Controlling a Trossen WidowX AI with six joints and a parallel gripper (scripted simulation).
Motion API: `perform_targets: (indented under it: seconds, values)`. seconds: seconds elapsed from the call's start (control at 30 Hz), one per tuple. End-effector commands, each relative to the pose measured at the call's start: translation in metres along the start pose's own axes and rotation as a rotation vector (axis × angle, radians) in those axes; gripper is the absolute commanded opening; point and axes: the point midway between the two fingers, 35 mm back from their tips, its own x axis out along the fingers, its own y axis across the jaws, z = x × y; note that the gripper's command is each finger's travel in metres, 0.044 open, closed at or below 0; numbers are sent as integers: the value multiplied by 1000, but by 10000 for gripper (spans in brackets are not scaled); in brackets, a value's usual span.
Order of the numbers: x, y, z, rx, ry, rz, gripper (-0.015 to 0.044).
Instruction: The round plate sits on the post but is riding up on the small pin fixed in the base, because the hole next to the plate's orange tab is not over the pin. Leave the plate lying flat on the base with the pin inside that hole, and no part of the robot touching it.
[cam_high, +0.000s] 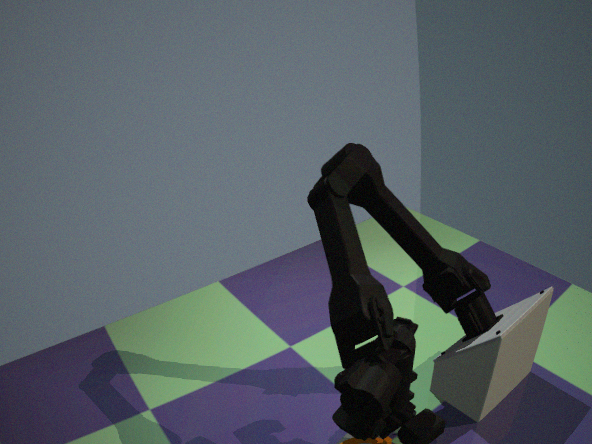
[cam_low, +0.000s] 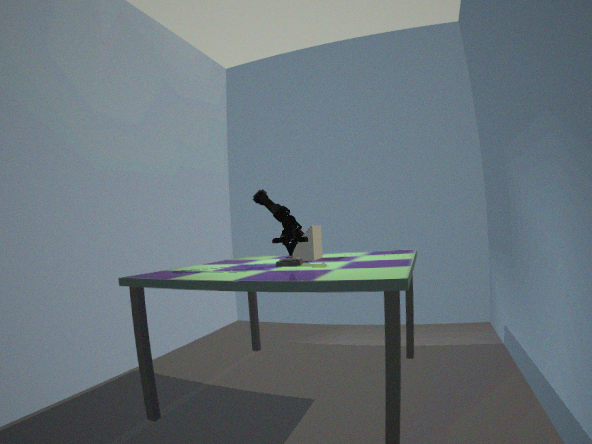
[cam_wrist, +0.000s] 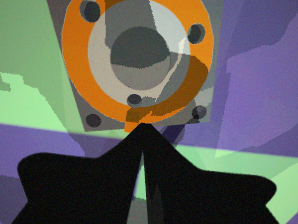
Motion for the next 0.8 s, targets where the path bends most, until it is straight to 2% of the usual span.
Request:
perform_targets:
  seconds: [0.0,0.77]
  values:
    - [2,7,-2,-2,10,8,0]
    - [1,25,0,-1,10,9,0]
